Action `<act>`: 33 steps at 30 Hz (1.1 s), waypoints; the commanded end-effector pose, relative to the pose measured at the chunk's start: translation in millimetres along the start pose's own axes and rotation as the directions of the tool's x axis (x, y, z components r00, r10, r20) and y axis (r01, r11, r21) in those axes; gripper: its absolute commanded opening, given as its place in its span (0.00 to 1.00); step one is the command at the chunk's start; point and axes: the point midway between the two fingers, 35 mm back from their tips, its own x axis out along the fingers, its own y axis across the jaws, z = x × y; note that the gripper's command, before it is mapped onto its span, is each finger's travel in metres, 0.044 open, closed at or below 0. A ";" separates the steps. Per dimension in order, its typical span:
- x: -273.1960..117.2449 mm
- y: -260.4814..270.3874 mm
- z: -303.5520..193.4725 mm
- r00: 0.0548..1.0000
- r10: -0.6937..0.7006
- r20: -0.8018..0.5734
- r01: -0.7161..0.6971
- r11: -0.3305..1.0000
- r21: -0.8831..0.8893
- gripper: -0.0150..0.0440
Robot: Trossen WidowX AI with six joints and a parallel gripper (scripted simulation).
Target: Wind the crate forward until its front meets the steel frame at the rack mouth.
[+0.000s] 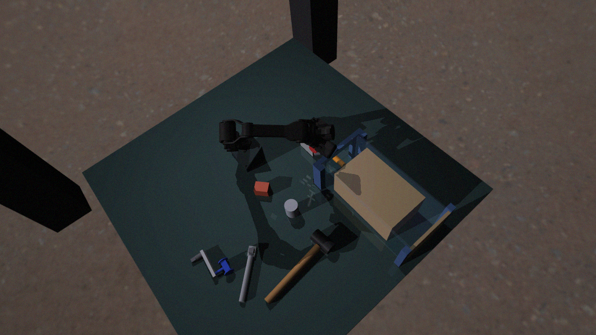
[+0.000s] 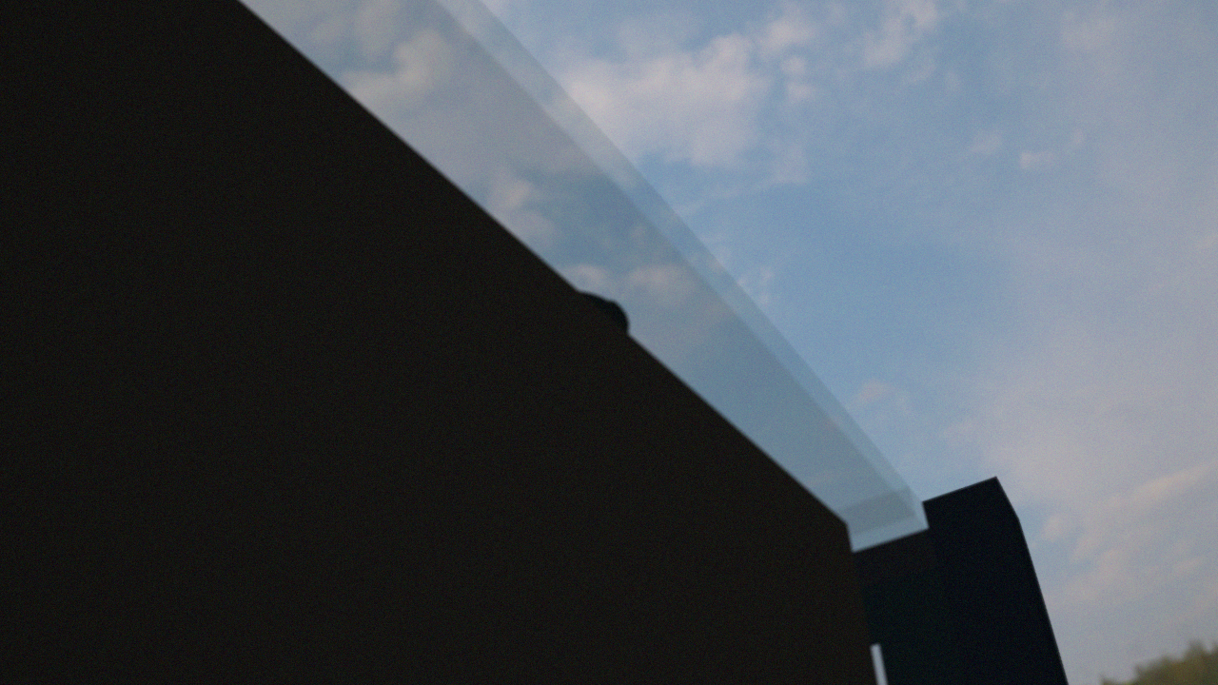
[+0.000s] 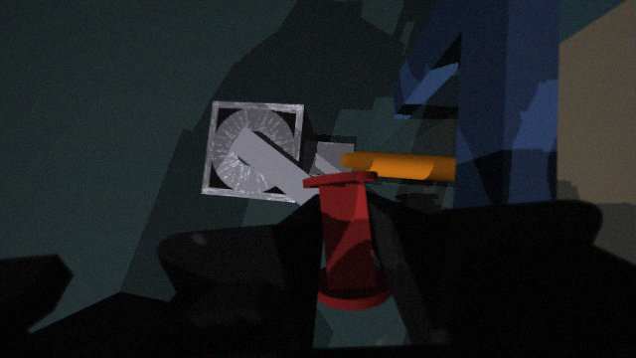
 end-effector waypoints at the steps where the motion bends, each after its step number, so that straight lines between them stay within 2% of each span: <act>1: 4.6 -10.0 11.0 1.000 -0.025 0.016 0.025 1.000 0.000 0.25; 33: 19.1 -23.7 46.7 0.999 -0.026 0.019 0.026 1.000 0.000 0.25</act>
